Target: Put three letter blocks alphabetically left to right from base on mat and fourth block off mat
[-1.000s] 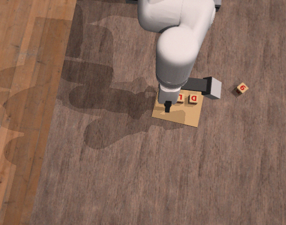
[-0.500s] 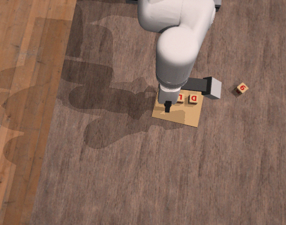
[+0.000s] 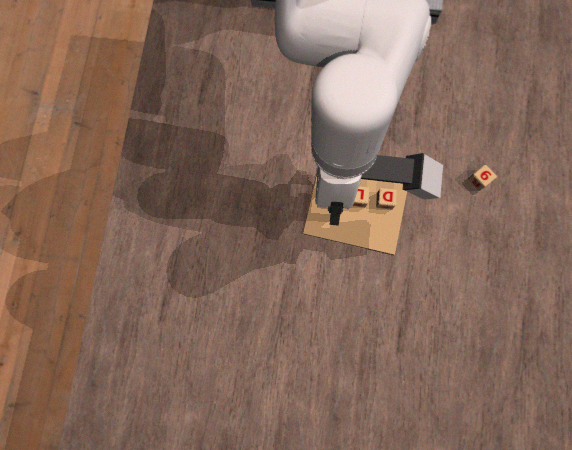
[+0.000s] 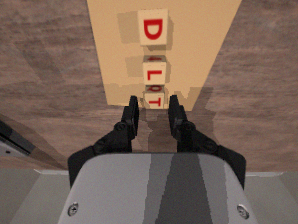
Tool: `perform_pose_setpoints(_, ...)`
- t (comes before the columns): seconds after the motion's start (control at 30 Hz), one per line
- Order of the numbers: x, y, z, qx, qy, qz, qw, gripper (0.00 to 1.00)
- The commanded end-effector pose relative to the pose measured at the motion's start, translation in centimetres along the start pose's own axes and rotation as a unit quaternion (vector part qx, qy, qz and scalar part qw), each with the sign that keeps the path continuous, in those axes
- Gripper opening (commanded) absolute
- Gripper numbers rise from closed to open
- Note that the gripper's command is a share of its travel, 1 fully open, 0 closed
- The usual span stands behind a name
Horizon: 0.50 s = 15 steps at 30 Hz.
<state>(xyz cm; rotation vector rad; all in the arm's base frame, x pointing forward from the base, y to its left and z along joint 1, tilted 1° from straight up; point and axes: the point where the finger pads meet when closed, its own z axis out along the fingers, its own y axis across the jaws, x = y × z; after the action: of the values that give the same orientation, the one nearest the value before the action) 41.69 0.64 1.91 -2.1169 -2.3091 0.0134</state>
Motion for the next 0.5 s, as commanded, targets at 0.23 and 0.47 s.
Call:
perform_pose_setpoints(0.23, 0.0, 0.1, 1.0, -0.002, 0.000, 0.000, 1.000, 0.43)
perform_pose_setpoints(0.47, 0.0, 0.1, 2.2, -0.002, 0.000, 0.000, 1.000, 0.43)
